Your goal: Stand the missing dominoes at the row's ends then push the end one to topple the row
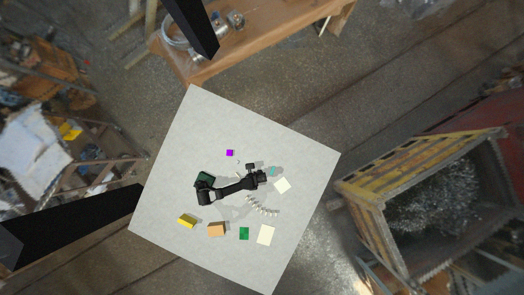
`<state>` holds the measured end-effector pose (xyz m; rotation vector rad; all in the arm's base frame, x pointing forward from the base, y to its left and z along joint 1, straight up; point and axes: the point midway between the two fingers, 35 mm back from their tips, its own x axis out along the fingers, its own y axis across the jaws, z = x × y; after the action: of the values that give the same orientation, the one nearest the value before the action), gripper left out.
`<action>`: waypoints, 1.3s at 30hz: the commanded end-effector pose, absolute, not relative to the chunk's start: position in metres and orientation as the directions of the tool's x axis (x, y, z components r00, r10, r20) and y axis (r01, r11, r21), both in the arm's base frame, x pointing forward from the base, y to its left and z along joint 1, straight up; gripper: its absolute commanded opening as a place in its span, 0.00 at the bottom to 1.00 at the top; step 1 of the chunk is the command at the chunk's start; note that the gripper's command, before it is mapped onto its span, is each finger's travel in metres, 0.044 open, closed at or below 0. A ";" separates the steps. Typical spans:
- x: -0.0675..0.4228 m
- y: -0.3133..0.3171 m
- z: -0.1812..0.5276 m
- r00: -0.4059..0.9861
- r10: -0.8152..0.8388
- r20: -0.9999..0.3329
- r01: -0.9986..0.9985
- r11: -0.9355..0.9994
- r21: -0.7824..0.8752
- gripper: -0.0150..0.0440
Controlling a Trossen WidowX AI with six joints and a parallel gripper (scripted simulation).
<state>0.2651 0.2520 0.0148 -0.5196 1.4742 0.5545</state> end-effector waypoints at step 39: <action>0.266 0.248 0.049 0.019 0.028 -0.999 -0.641 0.768 0.009 0.29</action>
<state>0.2609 0.2461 0.0210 -0.5332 1.5043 0.5472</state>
